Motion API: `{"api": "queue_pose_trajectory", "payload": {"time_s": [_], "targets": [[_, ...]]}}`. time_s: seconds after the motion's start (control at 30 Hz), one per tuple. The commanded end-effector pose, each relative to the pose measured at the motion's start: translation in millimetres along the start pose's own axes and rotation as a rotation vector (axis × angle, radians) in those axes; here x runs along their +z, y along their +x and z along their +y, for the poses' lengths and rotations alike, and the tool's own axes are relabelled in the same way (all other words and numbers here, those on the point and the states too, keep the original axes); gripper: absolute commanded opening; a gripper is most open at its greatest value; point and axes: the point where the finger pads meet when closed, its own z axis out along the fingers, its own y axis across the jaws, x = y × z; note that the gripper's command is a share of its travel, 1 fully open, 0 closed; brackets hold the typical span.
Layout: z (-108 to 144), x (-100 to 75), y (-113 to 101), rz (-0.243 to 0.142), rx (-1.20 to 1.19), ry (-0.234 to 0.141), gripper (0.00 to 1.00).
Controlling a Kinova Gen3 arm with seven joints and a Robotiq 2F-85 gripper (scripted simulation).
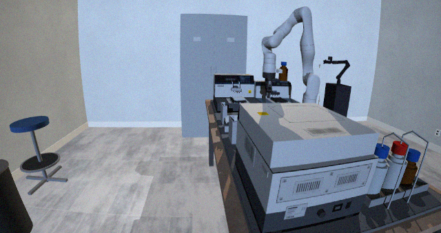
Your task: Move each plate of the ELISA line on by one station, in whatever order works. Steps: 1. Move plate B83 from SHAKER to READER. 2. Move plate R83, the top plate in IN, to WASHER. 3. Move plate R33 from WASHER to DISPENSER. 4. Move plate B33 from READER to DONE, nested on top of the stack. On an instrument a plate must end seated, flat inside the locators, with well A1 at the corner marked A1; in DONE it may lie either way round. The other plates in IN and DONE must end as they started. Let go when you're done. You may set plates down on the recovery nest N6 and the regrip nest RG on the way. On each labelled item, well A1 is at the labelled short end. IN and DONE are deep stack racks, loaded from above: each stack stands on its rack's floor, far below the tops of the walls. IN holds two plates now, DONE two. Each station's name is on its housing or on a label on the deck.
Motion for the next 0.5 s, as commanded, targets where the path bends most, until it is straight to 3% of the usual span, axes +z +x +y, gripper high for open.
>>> {"api": "queue_pose_trajectory", "payload": {"time_s": [0.0,0.47], "targets": [[12,-0.3,-1,-0.002,0.134,0.003,1.0],[51,-0.2,-4,-0.002,0.277,0.002,1.0]]}}
